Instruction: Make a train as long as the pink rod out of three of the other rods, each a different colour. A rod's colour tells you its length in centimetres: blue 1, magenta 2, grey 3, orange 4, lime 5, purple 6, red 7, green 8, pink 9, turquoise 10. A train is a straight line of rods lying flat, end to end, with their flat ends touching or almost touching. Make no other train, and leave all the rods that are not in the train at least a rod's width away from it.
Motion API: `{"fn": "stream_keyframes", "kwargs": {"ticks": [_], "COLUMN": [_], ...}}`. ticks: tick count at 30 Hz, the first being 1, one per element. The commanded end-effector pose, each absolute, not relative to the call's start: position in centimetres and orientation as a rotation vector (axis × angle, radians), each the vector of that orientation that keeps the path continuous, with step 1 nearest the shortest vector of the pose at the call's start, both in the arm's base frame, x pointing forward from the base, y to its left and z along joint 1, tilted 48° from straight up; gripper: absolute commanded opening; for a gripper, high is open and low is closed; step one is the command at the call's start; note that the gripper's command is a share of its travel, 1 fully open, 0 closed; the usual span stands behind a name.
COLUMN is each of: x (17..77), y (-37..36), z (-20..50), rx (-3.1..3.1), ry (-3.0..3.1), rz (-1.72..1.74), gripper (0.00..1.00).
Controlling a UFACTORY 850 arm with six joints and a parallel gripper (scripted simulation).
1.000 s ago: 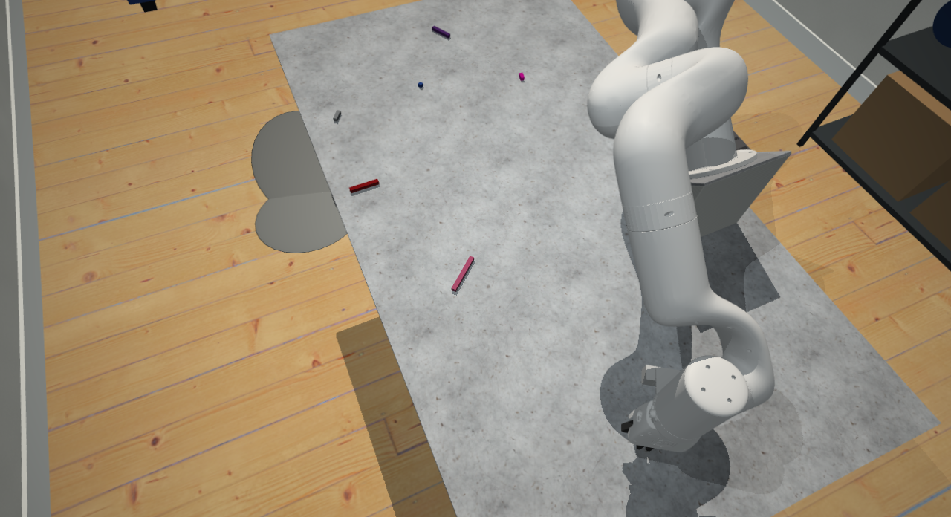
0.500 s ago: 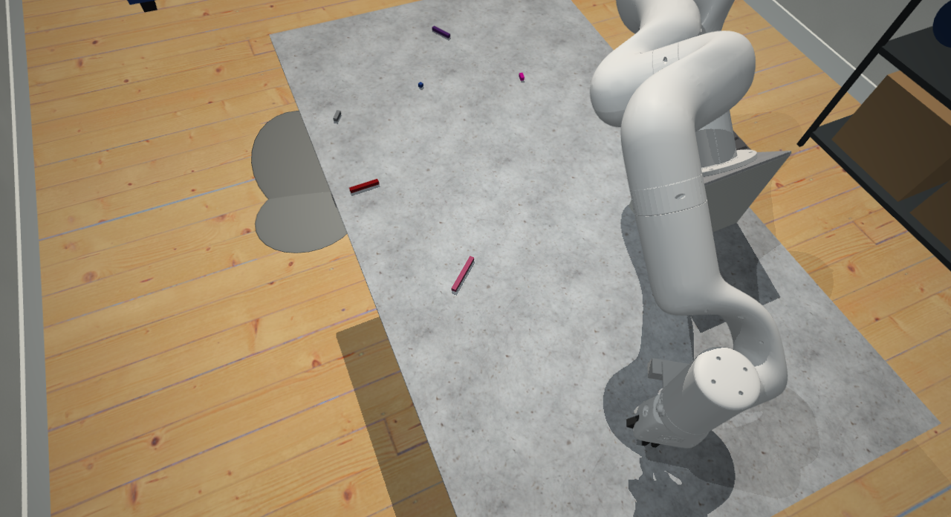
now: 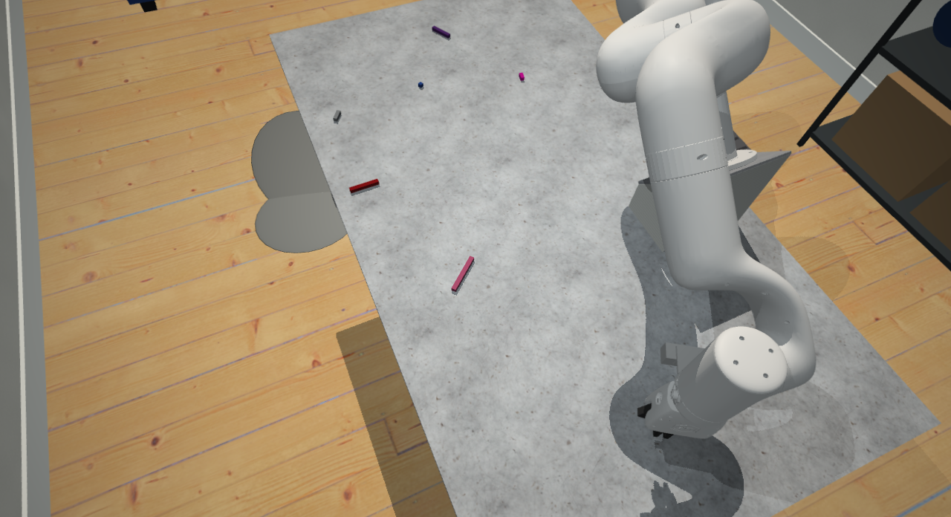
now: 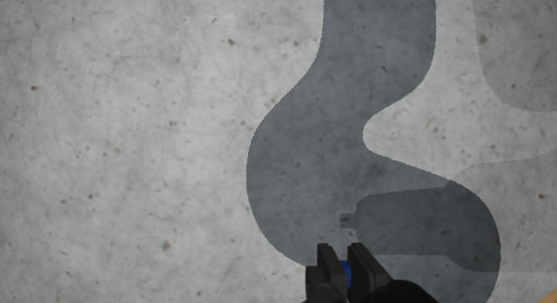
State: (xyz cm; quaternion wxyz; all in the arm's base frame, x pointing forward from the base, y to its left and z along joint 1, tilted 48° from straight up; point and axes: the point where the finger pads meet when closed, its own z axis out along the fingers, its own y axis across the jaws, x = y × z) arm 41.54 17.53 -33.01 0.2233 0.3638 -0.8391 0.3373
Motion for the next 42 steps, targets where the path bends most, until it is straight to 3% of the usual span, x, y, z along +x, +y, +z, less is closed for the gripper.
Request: {"fn": "stream_keyframes", "kwargs": {"ticks": [1,8,42], "x": [41.6,42.1,59.9], "y": [17.7,17.7,6.3], "z": [-32.8,-32.5,-14.9], "rx": [1.005,1.002,0.852], "ry": [-2.318,-2.323,-2.530], "rz": [0.931,0.928,0.817], "gripper": [0.04,0.04,0.04]}}
